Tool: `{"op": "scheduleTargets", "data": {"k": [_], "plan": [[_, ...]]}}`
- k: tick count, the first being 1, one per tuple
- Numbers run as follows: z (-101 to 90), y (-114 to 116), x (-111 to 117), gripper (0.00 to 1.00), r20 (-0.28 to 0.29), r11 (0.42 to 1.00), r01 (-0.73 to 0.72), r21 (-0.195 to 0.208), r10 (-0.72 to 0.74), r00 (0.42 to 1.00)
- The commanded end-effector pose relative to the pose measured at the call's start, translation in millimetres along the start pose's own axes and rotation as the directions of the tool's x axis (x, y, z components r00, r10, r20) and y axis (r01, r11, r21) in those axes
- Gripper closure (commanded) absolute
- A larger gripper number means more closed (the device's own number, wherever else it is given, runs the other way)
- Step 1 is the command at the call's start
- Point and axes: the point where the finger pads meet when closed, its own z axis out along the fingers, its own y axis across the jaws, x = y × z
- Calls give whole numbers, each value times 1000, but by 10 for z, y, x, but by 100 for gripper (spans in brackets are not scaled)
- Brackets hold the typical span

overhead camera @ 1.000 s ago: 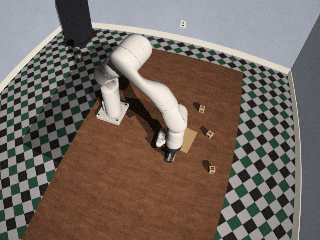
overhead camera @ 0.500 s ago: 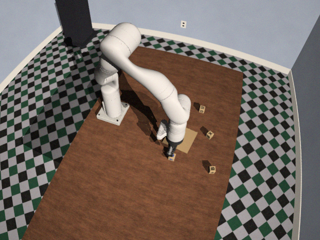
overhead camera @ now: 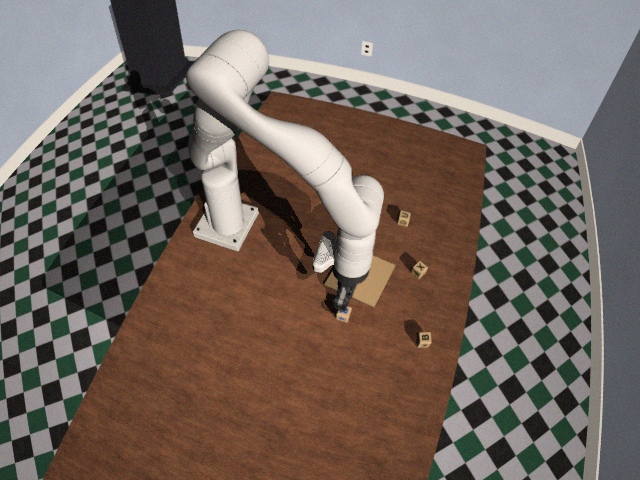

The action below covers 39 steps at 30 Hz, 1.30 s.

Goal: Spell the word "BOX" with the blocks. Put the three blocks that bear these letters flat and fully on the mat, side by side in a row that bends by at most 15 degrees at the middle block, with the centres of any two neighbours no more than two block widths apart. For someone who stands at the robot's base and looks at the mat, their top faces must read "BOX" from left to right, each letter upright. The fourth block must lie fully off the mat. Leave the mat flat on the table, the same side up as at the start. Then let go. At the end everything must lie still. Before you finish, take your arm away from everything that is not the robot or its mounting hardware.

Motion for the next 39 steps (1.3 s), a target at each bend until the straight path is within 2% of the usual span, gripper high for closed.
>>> {"op": "scheduleTargets", "data": {"k": [1,21,25,30,35,37,39], "plan": [[-17,-10,-6,0,3,1000,-1,3,1,1000],[-17,-7,-9,0,3,1000,-1,3,1,1000],[-16,71,-67,0,4,1000,0,3,0,1000],[-16,406,-284,0,4,1000,6,3,-6,1000],[-13,1046,-583,0,4,1000,16,3,-16,1000],[-13,1046,-583,0,4,1000,16,3,-16,1000],[-11,1371,-686,0,4,1000,21,3,-21,1000]]}}
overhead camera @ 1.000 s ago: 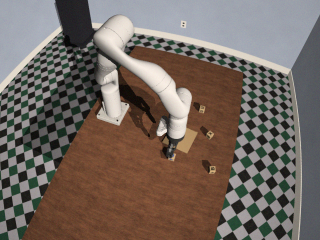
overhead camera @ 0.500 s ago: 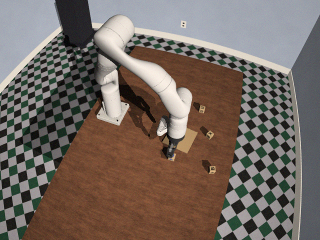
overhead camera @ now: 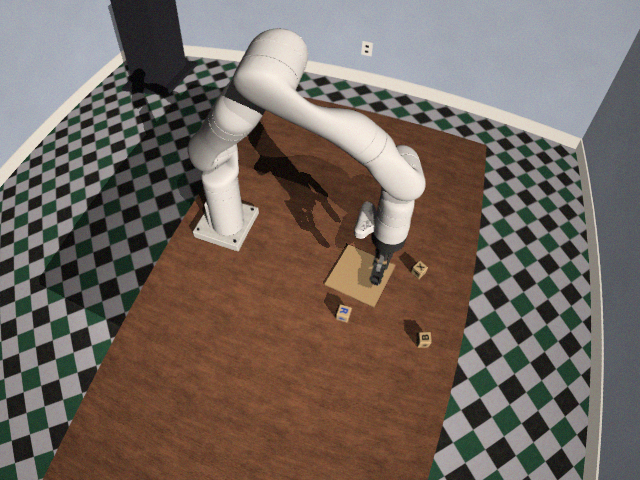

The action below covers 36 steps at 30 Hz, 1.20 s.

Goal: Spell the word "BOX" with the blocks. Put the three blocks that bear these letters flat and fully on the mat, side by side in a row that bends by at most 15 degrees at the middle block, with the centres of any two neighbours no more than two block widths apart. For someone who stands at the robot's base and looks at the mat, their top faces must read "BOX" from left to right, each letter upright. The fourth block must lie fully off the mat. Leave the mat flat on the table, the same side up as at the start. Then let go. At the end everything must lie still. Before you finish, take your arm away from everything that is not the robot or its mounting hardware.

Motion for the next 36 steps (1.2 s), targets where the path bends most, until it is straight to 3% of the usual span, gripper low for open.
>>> {"op": "scheduleTargets", "data": {"k": [1,13,15,20,24,25,36], "plan": [[29,567,-157,0,-2,999,53,-3,-53,999],[33,2076,-194,0,-2,997,72,-3,-72,997],[33,2076,-194,0,-2,997,72,-3,-72,997],[34,2378,-140,0,-2,997,75,-3,-75,997],[34,2415,-132,0,-3,997,75,-3,-75,997],[34,2415,-132,33,-3,997,75,-3,-75,997],[34,2415,-132,33,-3,997,75,-3,-75,997]]}}
